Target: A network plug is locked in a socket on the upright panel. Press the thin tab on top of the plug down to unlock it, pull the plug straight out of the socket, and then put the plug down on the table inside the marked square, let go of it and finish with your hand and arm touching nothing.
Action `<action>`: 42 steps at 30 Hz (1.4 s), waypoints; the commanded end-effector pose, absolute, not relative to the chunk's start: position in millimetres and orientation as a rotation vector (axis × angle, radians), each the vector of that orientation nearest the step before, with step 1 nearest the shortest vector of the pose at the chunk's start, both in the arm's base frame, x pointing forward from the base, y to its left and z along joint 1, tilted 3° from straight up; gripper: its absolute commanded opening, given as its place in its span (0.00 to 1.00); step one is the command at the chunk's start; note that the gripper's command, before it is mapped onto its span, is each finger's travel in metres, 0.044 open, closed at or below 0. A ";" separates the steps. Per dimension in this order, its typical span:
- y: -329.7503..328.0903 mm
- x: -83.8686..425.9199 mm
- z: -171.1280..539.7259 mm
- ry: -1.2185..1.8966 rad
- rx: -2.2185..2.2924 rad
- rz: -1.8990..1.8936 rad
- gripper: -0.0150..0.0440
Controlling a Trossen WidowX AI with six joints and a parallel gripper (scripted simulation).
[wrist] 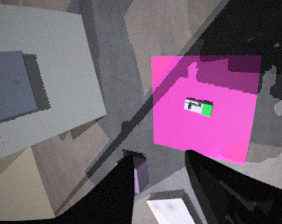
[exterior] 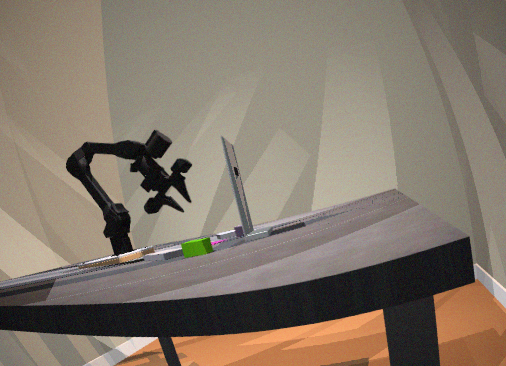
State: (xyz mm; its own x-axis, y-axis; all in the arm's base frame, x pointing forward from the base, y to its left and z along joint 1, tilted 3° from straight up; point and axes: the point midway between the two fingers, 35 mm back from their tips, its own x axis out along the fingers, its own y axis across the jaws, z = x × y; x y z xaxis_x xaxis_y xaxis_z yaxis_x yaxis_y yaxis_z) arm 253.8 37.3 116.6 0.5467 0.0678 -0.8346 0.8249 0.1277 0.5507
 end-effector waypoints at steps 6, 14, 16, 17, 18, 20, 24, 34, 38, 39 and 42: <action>37.4 253.6 125.5 0.856 1.347 -0.662 0.52; 38.0 256.7 148.8 0.856 1.345 -0.663 0.52; 38.1 257.0 154.5 0.857 1.341 -0.660 0.52; 38.2 257.1 157.4 0.858 1.339 -0.659 0.52; 38.2 257.2 160.2 0.859 1.337 -0.658 0.52; 38.3 257.4 165.9 0.861 1.333 -0.656 0.52; 38.4 257.5 176.9 0.861 1.332 -0.656 0.52; 38.4 256.1 206.3 0.857 1.342 -0.663 0.52; 38.3 254.7 217.9 0.855 1.345 -0.666 0.52; 38.3 254.3 220.7 0.854 1.346 -0.667 0.52; 38.1 252.9 228.8 0.853 1.349 -0.669 0.52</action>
